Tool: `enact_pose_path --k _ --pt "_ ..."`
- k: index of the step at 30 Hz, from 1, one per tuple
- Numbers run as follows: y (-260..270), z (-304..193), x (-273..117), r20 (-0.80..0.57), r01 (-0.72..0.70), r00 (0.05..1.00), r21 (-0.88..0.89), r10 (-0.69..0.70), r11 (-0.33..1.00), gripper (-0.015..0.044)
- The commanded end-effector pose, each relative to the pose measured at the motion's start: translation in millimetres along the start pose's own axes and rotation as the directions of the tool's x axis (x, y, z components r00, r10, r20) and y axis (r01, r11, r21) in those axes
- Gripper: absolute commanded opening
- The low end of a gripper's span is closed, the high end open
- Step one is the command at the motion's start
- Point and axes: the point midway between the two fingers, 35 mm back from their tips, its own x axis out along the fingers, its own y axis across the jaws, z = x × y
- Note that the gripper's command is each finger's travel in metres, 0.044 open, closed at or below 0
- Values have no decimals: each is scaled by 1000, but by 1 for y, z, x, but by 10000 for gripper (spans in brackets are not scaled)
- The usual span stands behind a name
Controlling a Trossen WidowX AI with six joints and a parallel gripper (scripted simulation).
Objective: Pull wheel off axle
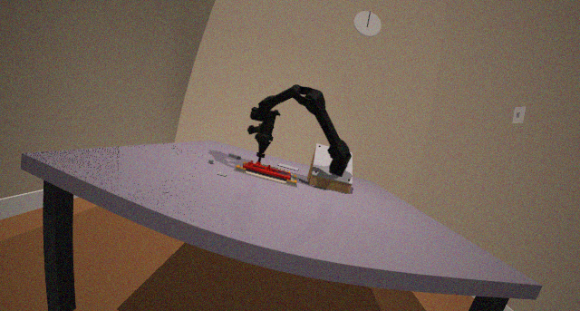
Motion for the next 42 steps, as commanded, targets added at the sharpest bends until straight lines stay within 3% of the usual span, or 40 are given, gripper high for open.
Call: enact_pose_path --k 1,17,31,42 --pt "0 1 -6 9 2 1000 -4 -2 1000 0" --pt "0 1 -12 10 2 1000 -3 -2 1000 0" --pt "1 -2 -40 9 -2 1000 5 2 1000 0" --pt "-40 -24 -45 15 5 1000 18 -6 1000 0"
